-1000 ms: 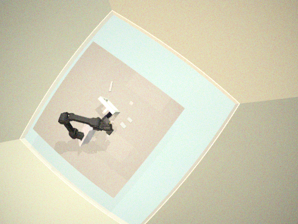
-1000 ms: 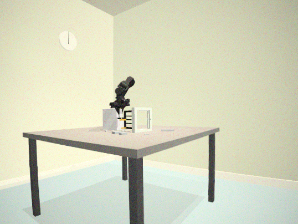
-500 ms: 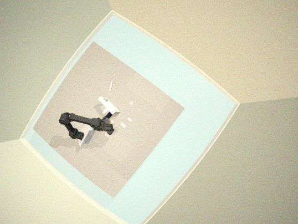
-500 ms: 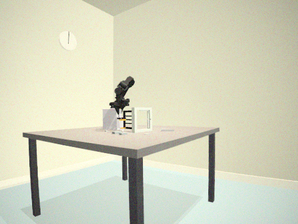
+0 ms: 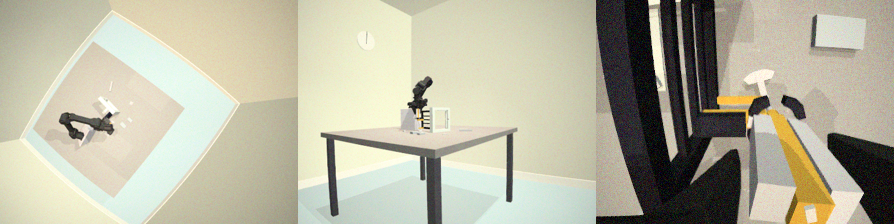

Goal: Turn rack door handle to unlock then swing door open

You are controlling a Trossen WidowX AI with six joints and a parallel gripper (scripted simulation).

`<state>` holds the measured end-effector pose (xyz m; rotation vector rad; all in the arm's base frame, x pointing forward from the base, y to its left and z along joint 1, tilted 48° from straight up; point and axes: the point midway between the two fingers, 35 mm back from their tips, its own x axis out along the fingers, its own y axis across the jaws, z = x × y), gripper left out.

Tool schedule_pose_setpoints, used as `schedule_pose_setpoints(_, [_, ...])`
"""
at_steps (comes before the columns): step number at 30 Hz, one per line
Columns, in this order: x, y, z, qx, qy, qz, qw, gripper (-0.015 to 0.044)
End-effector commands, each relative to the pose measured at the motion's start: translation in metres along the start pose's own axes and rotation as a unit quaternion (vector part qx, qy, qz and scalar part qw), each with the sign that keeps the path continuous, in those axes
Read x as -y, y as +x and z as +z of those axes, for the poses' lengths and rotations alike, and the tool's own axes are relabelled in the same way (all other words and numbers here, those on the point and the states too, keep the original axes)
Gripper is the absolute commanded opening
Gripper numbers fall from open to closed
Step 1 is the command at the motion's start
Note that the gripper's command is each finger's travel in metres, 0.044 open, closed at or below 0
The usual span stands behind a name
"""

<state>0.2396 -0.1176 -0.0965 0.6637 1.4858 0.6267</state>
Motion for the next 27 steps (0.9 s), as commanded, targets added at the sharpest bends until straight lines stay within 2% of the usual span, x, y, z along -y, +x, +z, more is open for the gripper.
schedule_pose_setpoints(1, [0.0, -0.004, 0.001, 0.0, -0.001, 0.0, 1.0, 0.029])
schedule_pose_setpoints(27, [0.002, -0.048, 0.001, 0.001, -0.001, -0.001, 1.0, 0.029])
